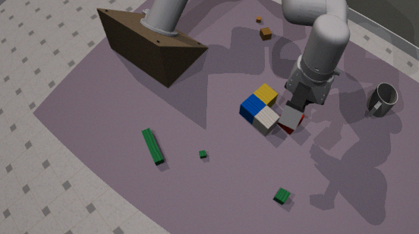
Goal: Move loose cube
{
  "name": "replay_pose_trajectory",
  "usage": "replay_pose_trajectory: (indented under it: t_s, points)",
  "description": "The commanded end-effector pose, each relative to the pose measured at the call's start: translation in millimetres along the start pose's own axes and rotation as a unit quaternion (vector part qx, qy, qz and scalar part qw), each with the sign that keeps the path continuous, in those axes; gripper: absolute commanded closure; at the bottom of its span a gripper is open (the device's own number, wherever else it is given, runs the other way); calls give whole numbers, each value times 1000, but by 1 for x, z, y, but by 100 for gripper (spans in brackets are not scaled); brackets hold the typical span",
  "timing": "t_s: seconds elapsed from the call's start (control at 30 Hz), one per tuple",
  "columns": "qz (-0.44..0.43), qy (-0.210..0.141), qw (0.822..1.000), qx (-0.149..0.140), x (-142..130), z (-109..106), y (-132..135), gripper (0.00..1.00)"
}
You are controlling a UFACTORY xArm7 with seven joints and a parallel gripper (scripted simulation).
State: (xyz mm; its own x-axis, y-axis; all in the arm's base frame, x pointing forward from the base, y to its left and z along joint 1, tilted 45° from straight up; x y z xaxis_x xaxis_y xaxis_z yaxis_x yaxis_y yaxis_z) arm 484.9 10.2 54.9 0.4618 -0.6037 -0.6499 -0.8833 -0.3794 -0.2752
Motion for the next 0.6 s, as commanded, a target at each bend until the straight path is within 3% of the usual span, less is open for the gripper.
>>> replay_pose_trajectory:
  t_s: [0.0, 0.2, 0.4, 0.47, 0.5, 0.57]
  points:
    - [-87, 1, 996, 5, 3, -2, -2, 100]
    - [-266, 1, 964, 5, 8, -3, -8, 100]
    - [-425, 3, 905, 2, 12, -3, -14, 100]
    - [-425, 3, 905, 2, 12, -3, -14, 100]
    - [-498, 3, 867, 3, 13, -3, -16, 100]
    - [-531, 4, 847, 1, 15, -3, -18, 100]
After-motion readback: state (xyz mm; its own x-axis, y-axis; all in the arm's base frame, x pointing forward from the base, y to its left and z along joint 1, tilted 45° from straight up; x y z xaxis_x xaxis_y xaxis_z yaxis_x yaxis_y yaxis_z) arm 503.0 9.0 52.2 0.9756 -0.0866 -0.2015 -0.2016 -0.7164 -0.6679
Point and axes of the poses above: the point where the finger pads meet when closed, its own z axis out along the fingers, its own y axis across the jaws, x = y × z, the point moved 3 cm from there along -z, back along the fingers, and after that the axes turned 13 degrees about -z, right-handed, at the moved point
